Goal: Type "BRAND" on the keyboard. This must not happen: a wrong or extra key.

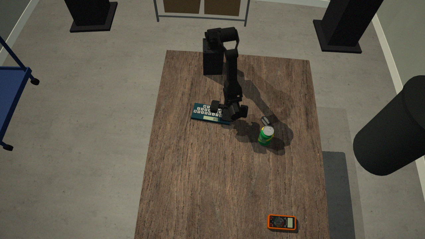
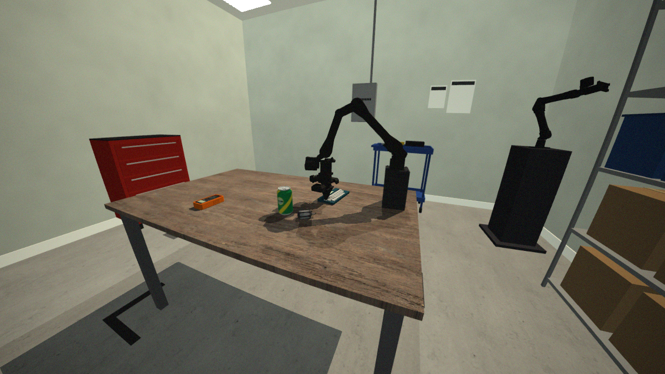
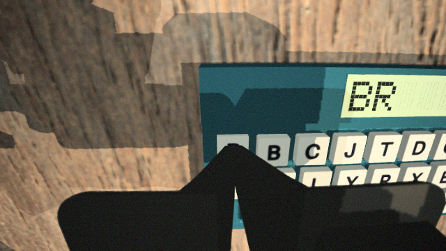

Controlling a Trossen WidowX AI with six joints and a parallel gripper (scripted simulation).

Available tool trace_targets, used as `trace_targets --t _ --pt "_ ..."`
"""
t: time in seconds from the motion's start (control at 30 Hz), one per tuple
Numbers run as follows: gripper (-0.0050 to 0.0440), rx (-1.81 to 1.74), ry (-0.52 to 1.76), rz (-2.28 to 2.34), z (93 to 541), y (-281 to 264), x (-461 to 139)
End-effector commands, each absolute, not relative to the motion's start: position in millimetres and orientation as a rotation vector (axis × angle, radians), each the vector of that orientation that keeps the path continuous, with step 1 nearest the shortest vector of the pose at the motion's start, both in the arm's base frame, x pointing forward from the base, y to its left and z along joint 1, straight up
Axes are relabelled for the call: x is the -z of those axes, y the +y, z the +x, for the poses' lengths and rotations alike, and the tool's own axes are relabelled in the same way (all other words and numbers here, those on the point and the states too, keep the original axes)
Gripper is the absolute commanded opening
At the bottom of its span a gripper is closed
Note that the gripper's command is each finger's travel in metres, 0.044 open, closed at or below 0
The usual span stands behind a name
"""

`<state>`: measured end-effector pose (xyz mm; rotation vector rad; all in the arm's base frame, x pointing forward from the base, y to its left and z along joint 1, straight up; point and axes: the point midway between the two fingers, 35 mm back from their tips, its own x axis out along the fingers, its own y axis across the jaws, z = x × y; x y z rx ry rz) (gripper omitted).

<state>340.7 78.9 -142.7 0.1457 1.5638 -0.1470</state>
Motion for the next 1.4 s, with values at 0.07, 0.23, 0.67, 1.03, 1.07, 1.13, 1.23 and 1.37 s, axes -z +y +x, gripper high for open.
trace_targets --t 0.07,0.23,0.67,1.03,1.07,1.13,1.23,1.37 --pt "-0.0050 0.143 1.539 0.155 348 80 137" --pt "-0.0050 0.143 1.539 0.155 348 80 137" --pt "-0.0050 0.143 1.532 0.159 351 81 136" --pt "-0.0050 0.142 1.527 0.160 351 81 120" --pt "-0.0050 0.143 1.529 0.160 350 80 114" --pt "-0.0050 0.144 1.535 0.158 347 80 102" --pt "-0.0050 0.144 1.532 0.159 348 80 99" --pt "-0.0050 0.144 1.532 0.159 348 80 99"
